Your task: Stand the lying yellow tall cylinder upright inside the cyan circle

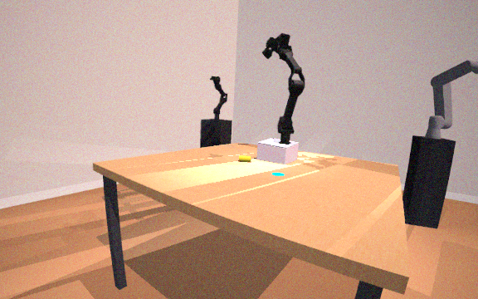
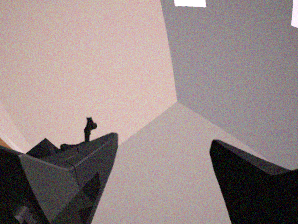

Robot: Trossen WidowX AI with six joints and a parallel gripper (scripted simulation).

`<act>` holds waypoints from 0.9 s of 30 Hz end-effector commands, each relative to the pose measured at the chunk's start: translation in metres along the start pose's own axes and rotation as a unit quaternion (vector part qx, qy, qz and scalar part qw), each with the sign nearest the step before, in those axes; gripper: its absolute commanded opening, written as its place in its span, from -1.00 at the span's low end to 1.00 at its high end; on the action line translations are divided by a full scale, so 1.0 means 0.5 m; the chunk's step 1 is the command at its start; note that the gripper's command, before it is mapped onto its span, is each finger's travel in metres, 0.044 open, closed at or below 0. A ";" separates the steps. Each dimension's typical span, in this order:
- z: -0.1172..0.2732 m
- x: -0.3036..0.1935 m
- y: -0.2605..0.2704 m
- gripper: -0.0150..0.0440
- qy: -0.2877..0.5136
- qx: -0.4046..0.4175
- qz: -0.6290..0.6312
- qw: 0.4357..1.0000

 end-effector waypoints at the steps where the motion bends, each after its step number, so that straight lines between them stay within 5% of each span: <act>1: -0.025 0.003 0.079 0.56 -0.006 0.065 -0.058 0.996; 14: -0.043 0.059 0.303 0.56 -0.013 0.251 -0.189 0.949; 27: 0.022 0.149 0.517 0.56 0.007 0.434 -0.265 0.861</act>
Point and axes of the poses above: the point midway between the two fingers, 35 mm back from their tips, its own z axis back along the fingers, its own y axis across the jaws, x = y × z, the point moved 5 cm from there along z, back along the fingers, and after that the axes turned 12 degrees about z, right-handed, at the moved point
